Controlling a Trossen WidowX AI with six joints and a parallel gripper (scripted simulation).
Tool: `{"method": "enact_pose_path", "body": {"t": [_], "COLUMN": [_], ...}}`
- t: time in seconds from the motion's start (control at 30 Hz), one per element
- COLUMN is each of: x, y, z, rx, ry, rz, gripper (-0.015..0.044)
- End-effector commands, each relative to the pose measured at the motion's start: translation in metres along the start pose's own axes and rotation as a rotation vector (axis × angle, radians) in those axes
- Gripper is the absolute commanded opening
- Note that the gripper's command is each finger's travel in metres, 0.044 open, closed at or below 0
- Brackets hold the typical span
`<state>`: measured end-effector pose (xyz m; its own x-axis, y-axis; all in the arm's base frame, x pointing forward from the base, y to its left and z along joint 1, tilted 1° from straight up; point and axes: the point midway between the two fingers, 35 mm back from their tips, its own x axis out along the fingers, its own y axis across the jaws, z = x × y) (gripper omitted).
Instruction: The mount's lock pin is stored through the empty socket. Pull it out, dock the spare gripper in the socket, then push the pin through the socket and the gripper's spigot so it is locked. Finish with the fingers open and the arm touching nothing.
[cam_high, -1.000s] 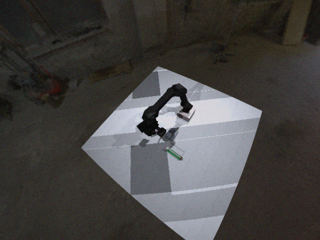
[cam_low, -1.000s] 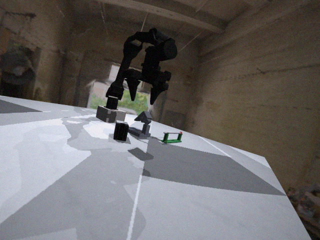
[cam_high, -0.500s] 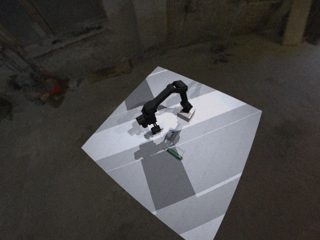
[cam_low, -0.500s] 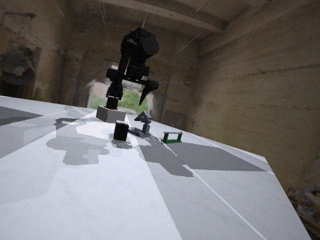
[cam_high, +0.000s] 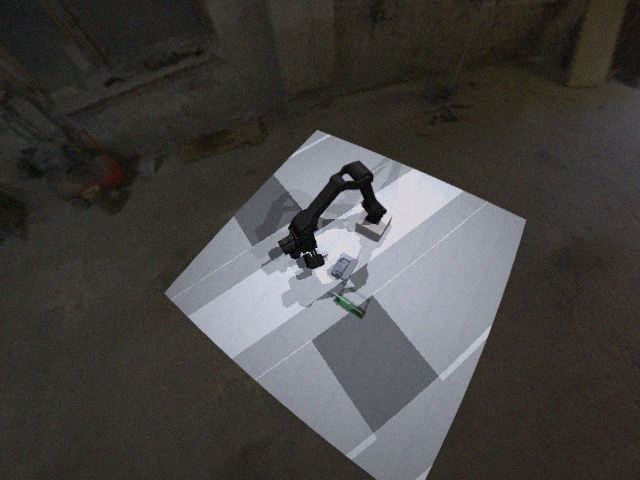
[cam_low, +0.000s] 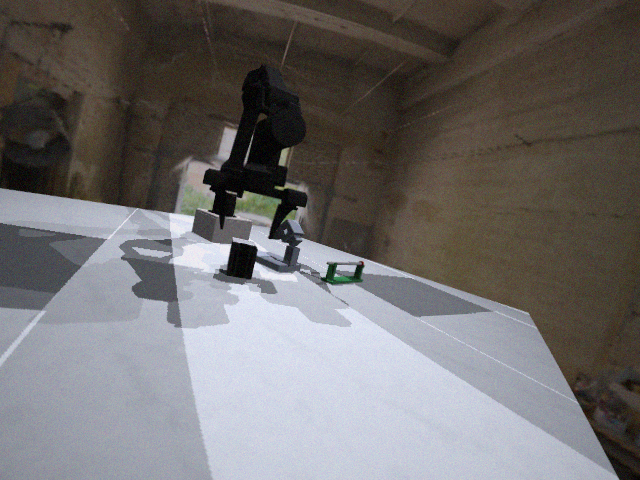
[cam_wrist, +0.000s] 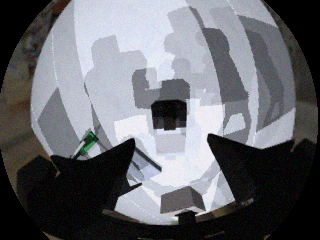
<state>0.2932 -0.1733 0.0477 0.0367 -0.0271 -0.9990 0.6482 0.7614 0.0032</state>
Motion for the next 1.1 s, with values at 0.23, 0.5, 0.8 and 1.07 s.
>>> {"method": "enact_pose_path", "body": {"t": [0.23, 0.5, 0.8, 1.07], "x": [0.019, 0.032, 0.046, 0.059], "y": [0.000, 0.000, 0.000, 0.000], "z": [0.001, 0.001, 0.000, -0.001], "rx": [0.003, 0.003, 0.003, 0.003], "ry": [0.001, 0.001, 0.001, 0.001], "rz": [-0.005, -0.005, -0.005, -0.005], "gripper": [0.0440, 0.0440, 0.0440, 0.0440]}}
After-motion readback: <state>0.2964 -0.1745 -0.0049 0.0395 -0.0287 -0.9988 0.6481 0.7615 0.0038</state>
